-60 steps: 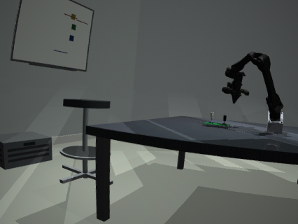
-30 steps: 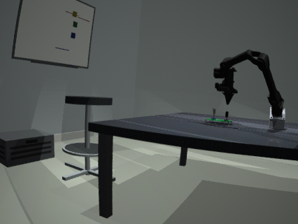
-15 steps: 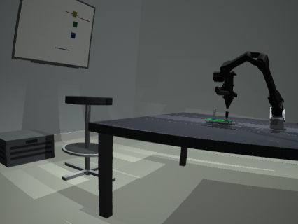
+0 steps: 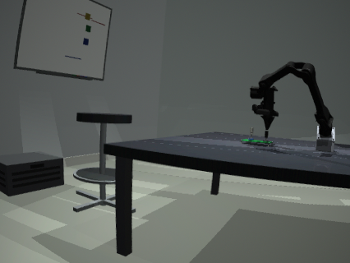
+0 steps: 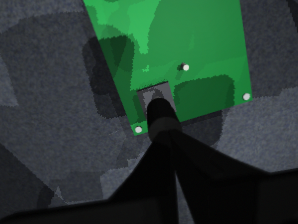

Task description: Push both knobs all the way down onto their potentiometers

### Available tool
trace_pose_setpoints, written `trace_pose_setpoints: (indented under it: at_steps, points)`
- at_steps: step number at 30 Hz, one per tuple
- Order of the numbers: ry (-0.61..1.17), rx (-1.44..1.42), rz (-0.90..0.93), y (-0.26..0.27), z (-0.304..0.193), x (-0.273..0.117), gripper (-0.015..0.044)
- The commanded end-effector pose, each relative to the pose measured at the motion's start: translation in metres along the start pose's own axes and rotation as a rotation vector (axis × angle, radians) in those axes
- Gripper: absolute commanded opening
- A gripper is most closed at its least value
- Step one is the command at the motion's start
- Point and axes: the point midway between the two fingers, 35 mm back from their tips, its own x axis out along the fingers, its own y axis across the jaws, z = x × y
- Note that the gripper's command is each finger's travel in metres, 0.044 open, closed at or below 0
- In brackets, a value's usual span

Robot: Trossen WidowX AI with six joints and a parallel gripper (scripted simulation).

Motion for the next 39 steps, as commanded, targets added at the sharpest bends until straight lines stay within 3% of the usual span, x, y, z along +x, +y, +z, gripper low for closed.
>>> trace_pose_setpoints:
  at_steps: [1, 39]
  points:
    - [-0.001, 0.004, 0.005, 0.0006, 0.0003, 0.0007, 0.0]
    - [-0.001, 0.004, 0.005, 0.0007, 0.0002, 0.0057, 0.0]
